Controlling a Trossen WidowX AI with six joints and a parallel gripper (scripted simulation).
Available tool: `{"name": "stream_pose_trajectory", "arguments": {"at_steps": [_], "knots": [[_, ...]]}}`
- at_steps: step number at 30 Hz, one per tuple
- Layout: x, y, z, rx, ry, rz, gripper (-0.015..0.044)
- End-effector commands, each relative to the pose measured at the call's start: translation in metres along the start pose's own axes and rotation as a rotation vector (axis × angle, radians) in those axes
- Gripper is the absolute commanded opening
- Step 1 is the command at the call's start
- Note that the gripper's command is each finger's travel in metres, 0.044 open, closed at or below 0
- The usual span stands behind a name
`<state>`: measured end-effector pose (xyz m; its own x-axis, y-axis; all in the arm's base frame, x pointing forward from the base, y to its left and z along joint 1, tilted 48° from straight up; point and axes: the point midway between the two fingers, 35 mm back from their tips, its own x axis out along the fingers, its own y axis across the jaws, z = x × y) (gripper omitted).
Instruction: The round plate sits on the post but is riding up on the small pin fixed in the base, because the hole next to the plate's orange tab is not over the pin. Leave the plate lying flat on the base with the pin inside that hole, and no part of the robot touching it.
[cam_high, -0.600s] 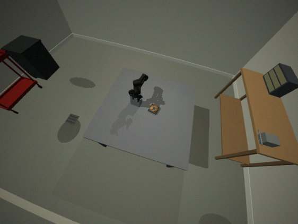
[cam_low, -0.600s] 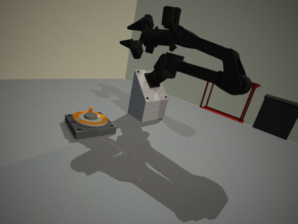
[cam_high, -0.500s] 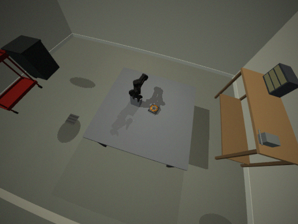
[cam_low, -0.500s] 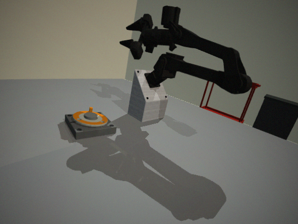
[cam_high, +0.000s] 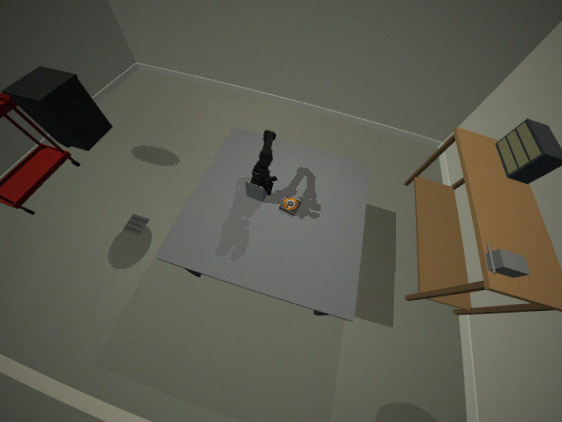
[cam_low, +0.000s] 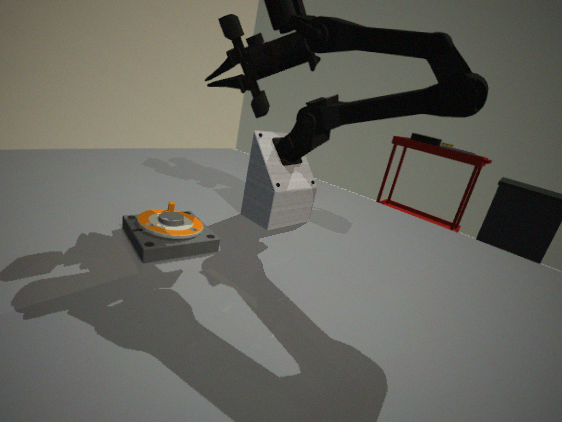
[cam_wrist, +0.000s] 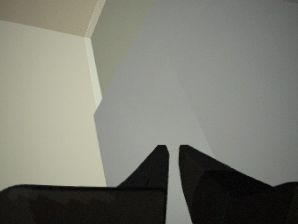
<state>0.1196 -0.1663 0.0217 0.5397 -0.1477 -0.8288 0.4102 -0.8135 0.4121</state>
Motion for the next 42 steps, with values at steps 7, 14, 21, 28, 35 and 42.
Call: {"name": "stream_pose_trajectory", "arguments": {"at_steps": [7, 14, 21, 28, 35, 42], "knots": [[0.046, -0.028, -0.088, -1.175, 0.529, -0.274, 0.0], [0.06, -0.05, -0.118, -1.555, 0.795, -0.294, 0.0], [0.072, -0.076, -0.143, -1.866, 1.074, -0.263, 0.0], [0.079, -0.098, -0.158, -2.058, 1.291, -0.208, 0.0], [0.08, -0.097, -0.158, -2.058, 1.291, -0.208, 0.0], [0.08, -0.098, -0.158, -2.058, 1.29, -0.209, 0.0]]}}
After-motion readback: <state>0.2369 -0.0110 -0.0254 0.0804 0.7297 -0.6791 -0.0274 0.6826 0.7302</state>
